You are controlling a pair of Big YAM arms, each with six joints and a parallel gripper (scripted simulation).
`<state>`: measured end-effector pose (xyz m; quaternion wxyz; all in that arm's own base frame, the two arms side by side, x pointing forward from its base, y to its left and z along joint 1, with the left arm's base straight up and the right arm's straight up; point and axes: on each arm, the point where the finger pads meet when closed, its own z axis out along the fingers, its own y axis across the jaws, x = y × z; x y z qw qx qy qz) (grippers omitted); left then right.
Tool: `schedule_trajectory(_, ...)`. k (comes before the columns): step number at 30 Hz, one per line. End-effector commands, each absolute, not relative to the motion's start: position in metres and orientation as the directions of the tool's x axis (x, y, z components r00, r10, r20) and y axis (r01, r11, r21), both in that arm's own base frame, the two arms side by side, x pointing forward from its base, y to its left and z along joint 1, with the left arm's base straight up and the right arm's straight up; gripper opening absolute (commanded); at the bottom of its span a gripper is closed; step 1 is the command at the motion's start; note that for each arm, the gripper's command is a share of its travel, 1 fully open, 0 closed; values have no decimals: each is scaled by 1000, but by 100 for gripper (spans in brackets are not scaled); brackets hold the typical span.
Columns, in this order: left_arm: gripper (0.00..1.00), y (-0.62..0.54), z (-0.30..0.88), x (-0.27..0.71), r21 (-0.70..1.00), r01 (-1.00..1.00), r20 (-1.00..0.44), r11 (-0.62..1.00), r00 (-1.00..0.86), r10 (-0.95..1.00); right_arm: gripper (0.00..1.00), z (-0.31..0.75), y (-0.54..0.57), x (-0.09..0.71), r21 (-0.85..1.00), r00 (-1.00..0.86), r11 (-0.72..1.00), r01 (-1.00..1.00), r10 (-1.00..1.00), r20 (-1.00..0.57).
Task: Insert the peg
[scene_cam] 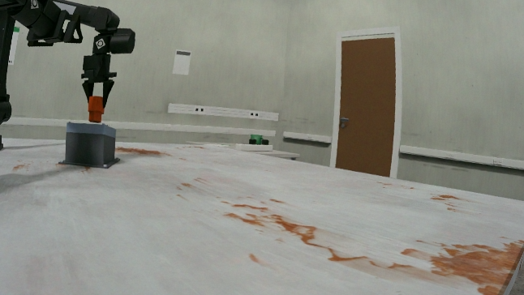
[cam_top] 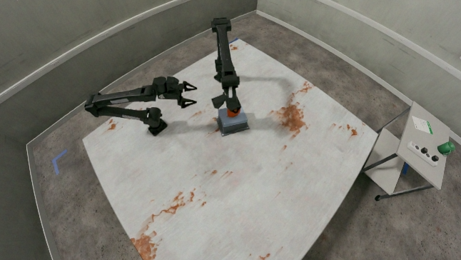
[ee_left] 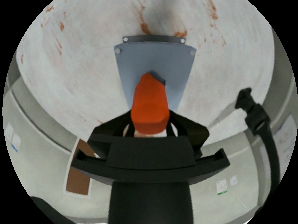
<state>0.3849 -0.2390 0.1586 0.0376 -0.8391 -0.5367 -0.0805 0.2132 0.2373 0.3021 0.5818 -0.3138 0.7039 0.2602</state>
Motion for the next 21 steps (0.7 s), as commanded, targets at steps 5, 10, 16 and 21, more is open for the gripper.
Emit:
schedule_trajectory(5,40,-245,172,392,67,908,168,-414,399,901,100,324,238,214,0,-100,668,-744,-111,-989)
schedule_trajectory(10,40,-245,172,392,67,908,168,-414,399,901,100,324,238,214,0,-100,668,-744,-111,-989)
schedule_trajectory(16,40,-248,206,395,102,906,161,-412,394,905,100,324,238,214,0,-100,668,-744,-111,-989)
schedule_trajectory(21,40,-248,207,395,102,906,161,-411,393,905,100,324,238,214,0,-100,668,-744,-111,-989)
